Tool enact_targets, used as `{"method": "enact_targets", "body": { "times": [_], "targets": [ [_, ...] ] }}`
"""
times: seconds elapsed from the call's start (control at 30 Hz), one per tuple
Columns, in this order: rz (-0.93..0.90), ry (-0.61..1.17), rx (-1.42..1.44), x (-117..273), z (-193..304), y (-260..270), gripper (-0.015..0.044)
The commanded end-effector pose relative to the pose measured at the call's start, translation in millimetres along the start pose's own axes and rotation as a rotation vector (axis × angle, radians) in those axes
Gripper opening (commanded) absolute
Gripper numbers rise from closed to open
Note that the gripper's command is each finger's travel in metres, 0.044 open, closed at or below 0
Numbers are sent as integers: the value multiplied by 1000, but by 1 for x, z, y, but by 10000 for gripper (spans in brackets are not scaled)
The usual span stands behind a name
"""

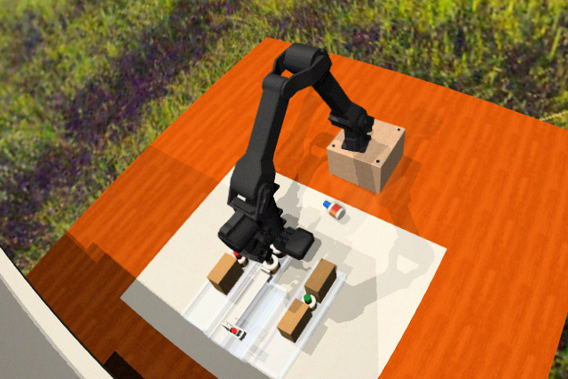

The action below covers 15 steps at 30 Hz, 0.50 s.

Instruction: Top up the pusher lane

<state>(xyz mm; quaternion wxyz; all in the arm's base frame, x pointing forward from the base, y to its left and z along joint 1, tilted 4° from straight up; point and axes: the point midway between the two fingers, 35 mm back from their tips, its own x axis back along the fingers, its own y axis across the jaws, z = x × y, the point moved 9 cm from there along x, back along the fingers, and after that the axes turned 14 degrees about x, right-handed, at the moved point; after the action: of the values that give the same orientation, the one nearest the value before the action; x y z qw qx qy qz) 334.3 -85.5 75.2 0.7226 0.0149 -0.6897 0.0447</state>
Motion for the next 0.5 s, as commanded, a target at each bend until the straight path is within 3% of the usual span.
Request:
{"method": "enact_targets", "body": {
  "times": [0.0, 0.47],
  "targets": [
    [10, -27, -5, 3, -6, -2, 0],
    [10, -27, -5, 3, -8, -2, 0]
  ]
}}
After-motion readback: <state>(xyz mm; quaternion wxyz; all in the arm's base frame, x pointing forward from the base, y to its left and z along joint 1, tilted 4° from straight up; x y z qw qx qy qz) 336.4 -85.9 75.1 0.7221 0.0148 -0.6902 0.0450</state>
